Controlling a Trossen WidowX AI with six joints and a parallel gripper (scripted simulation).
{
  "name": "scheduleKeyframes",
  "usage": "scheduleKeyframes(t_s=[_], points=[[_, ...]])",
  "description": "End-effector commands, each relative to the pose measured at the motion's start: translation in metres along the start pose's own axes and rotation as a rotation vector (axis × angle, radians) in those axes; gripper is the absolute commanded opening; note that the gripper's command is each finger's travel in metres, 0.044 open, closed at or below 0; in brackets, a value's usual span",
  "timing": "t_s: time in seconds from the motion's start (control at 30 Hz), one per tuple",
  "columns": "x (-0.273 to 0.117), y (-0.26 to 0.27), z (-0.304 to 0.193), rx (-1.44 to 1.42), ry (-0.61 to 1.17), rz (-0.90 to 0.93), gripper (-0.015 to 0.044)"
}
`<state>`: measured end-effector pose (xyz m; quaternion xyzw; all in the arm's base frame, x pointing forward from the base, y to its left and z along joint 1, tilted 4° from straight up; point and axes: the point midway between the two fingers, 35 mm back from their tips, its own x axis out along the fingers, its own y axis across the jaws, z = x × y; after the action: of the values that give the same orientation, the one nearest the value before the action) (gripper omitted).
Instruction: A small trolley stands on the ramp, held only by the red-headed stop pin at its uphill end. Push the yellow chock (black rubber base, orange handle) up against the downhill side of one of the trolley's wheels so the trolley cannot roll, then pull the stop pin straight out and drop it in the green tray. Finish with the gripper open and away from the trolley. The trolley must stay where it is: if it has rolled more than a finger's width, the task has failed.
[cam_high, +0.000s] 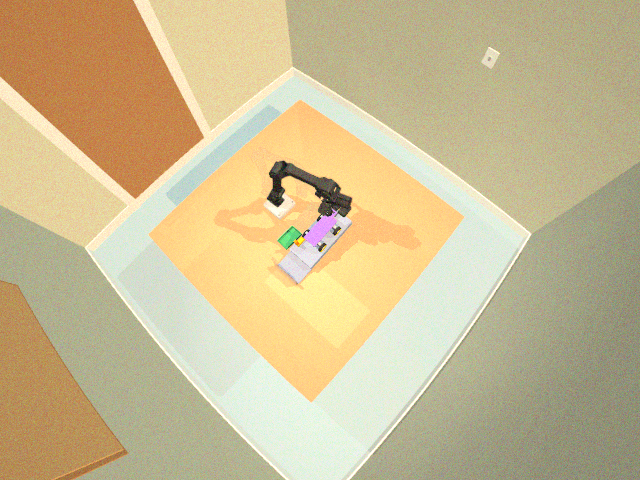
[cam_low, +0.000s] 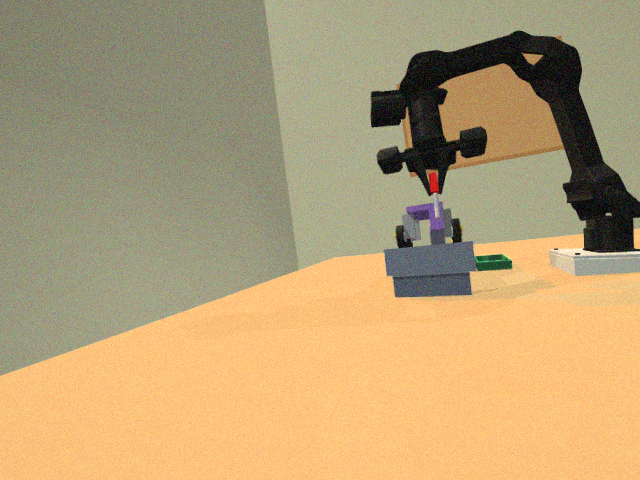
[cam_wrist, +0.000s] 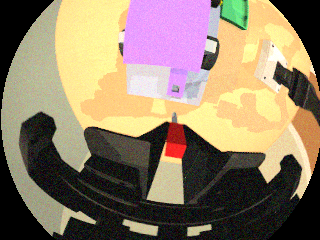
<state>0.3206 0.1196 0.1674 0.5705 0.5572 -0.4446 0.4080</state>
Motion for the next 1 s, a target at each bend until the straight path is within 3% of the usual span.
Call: scheduleKeyframes(t_s=[0.0, 0.7, 0.97], points=[[0.0, -0.012, -0.001, 0.004, 0.007, 0.001, 0.0], [0.002, -0.077, -0.005, 0.005, 0.007, -0.004, 0.0], [0.0, -0.078, 0.005, 0.006, 0.006, -0.004, 0.0]])
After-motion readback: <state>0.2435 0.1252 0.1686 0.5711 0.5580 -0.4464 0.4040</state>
